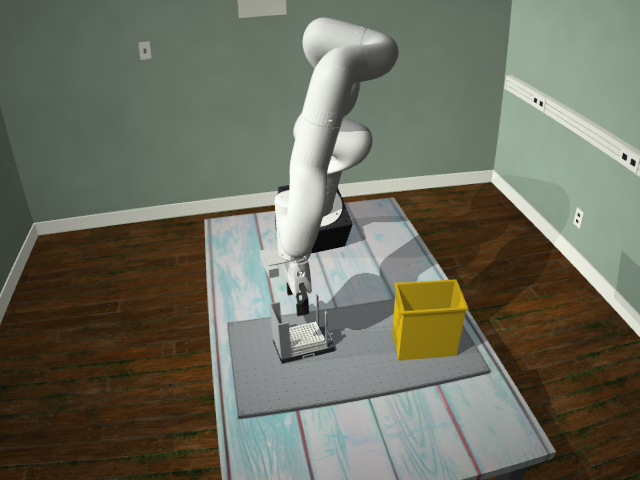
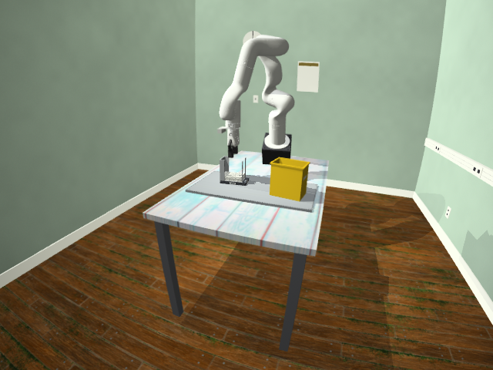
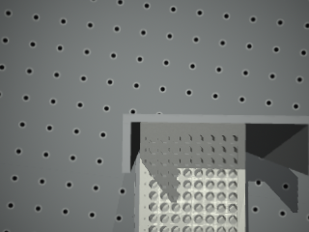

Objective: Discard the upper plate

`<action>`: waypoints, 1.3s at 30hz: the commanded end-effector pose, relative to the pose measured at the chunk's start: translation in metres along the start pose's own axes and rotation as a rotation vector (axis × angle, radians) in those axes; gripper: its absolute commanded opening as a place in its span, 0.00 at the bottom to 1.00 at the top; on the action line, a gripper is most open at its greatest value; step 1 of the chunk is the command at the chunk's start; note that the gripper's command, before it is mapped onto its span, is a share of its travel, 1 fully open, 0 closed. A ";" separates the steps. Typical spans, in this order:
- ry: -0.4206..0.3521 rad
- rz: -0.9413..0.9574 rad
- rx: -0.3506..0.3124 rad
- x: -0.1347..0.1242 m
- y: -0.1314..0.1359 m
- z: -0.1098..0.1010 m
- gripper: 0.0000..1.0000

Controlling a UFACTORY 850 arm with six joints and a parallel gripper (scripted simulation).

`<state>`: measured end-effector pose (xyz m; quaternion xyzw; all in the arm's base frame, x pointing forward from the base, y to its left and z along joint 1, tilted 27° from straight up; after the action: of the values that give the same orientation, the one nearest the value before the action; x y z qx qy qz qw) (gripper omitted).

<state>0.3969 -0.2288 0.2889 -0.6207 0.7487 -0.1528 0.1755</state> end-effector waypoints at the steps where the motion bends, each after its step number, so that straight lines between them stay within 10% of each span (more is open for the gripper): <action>1: 0.000 0.000 0.005 0.000 0.000 0.006 1.00; 39: 0.000 0.000 0.005 0.000 -0.001 0.063 1.00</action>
<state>0.4230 -0.2297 0.2380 -0.6209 0.7487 -0.1518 0.1760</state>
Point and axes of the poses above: the point where the finger pads meet when closed, its own z axis out along the fingers, its own y axis across the jaws, x = y × z, the point moved 7 cm from there along -z, back along the fingers, and after that the axes turned 8 degrees about z, right-handed, at the moved point
